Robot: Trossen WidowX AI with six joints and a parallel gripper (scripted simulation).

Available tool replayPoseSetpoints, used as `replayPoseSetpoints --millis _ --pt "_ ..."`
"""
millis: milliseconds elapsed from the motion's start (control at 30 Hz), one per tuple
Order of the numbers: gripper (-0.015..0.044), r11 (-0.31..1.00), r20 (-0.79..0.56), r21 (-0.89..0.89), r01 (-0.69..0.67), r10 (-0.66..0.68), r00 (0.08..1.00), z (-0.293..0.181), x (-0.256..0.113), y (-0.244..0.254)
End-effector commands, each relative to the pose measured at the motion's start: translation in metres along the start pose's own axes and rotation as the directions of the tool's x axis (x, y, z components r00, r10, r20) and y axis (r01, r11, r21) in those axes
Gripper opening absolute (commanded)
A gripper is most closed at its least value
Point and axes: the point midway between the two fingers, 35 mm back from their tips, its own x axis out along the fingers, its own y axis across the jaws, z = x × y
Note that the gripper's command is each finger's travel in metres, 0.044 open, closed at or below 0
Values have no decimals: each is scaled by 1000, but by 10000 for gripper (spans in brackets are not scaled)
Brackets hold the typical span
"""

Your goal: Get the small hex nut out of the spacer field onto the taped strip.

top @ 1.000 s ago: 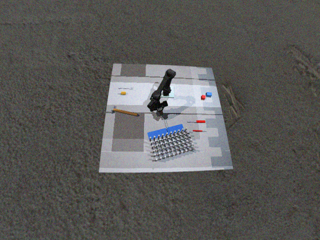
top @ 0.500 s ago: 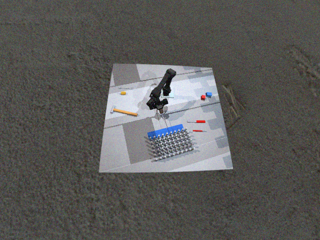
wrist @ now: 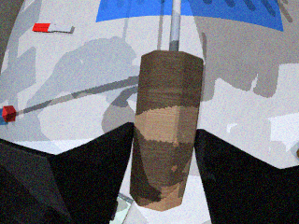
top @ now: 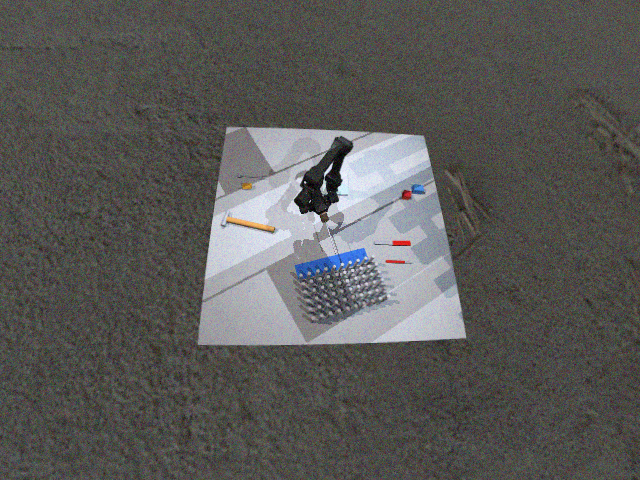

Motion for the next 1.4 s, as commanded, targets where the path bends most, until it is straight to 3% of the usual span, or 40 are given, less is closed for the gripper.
replayPoseSetpoints --millis 0,533,1367 --pt "0 1000 -25 23 -4 4 1000 3 5 5" --pt "0 989 -151 138 52 -31 988 31 26 49" --pt "0 896 -263 360 261 -171 950 61 54 128"
